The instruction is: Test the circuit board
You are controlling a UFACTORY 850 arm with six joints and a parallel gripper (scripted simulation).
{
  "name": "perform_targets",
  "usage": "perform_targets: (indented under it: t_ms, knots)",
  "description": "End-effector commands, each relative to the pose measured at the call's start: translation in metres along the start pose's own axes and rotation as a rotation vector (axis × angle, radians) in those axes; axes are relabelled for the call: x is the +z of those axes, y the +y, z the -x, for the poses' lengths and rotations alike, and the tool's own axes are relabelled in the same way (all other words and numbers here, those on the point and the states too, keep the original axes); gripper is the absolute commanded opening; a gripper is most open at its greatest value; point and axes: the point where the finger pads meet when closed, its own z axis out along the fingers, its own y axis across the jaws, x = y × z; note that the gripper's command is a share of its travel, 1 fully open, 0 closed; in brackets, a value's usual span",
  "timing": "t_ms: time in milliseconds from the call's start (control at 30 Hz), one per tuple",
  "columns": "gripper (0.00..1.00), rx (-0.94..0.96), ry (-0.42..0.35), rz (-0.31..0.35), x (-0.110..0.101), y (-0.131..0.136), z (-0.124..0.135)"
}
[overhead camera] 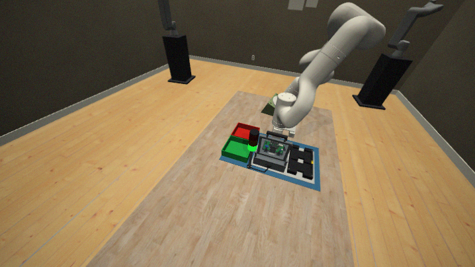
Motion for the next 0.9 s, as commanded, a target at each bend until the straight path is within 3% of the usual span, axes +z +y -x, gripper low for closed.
perform_targets:
  t_ms: [0, 867]
  knots:
    - [0.79, 0.0, 0.0, 0.002, -0.0009, 0.0008, 0.0001]
    - [0.79, 0.0, 0.0, 0.002, -0.0066, 0.0008, 0.0001]
